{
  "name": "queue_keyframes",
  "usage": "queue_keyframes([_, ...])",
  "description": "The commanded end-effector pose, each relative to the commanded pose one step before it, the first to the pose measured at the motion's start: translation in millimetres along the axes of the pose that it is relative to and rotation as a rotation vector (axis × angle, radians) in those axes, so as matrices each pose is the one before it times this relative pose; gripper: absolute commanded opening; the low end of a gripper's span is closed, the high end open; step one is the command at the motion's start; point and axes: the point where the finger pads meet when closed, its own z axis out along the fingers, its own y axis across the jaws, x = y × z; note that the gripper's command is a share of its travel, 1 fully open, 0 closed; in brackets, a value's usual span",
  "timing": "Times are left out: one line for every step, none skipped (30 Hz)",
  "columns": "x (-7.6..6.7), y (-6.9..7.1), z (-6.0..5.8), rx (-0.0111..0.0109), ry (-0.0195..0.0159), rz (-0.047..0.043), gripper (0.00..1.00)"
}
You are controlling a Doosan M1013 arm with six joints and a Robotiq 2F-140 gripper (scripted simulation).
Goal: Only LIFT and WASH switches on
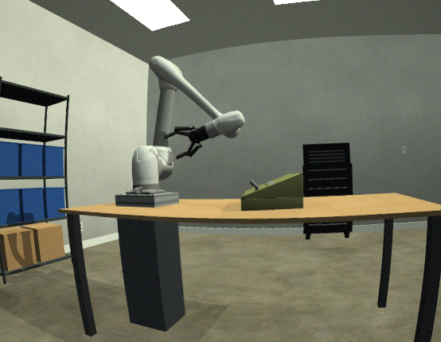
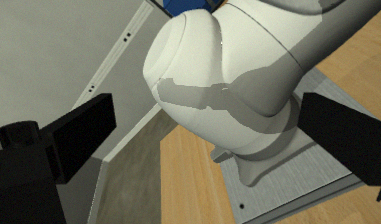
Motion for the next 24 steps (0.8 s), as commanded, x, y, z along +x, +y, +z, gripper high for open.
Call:
queue_keyframes([-4.12,11.81,-21.35,-0.10141,0.04897,0.10255,1.0])
queue_keyframes([-0.4,4.04,-5.31,-0.02682,0.01246,0.02676,1.0])
queue_keyframes([-0.23,3.17,-4.11,-0.02045,0.0099,0.02065,1.0])
queue_keyframes([-0.06,3.88,-4.39,-0.02399,0.0106,0.02367,1.0])
queue_keyframes([0.02,4.09,-4.67,-0.02482,0.01158,0.02485,1.0])
queue_keyframes([0.2,4.22,-4.52,-0.02488,0.01147,0.02481,1.0])
queue_keyframes([0.3,4.21,-4.51,-0.02436,0.01176,0.0246,1.0])
queue_keyframes([0.0,0.0,0.0,0.0,0.0,0.0,1.0])
queue_keyframes([0.0,0.0,0.0,0.0,0.0,0.0,1.0])
queue_keyframes([1.3,11.5,-10.98,-0.0646,0.02926,0.06416,1.0])
queue_keyframes([0.84,4.36,-3.72,-0.02334,0.0107,0.02326,1.0])
queue_keyframes([0.83,3.71,-2.95,-0.01958,0.00875,0.01939,1.0])
queue_keyframes([1.1,4.51,-3.65,-0.02352,0.01107,0.02362,1.0])
queue_keyframes([1.29,4.77,-3.78,-0.02453,0.01183,0.02481,1.0])
queue_keyframes([1.48,4.86,-3.4,-0.0248,0.01118,0.02458,1.0])
queue_keyframes([1.61,4.83,-3.45,-0.02435,0.01165,0.02453,1.0])
queue_keyframes([1.75,4.83,-3.47,-0.02405,0.01207,0.02457,1.0])
queue_keyframes([1.93,4.97,-2.81,-0.02489,0.01068,0.02433,1.0])
queue_keyframes([2.08,4.95,-2.87,-0.02459,0.01125,0.02443,1.0])
queue_keyframes([2.23,4.93,-2.93,-0.02426,0.01181,0.02452,1.0])
queue_keyframes([2.37,4.99,-2.49,-0.02469,0.01096,0.02439,1.0])
queue_keyframes([2.52,5.0,-2.31,-0.02476,0.0109,0.02438,1.0])
queue_keyframes([2.67,4.96,-2.37,-0.02442,0.01149,0.02447,1.0])
queue_keyframes([2.81,4.93,-2.33,-0.02422,0.01177,0.0245,1.0])
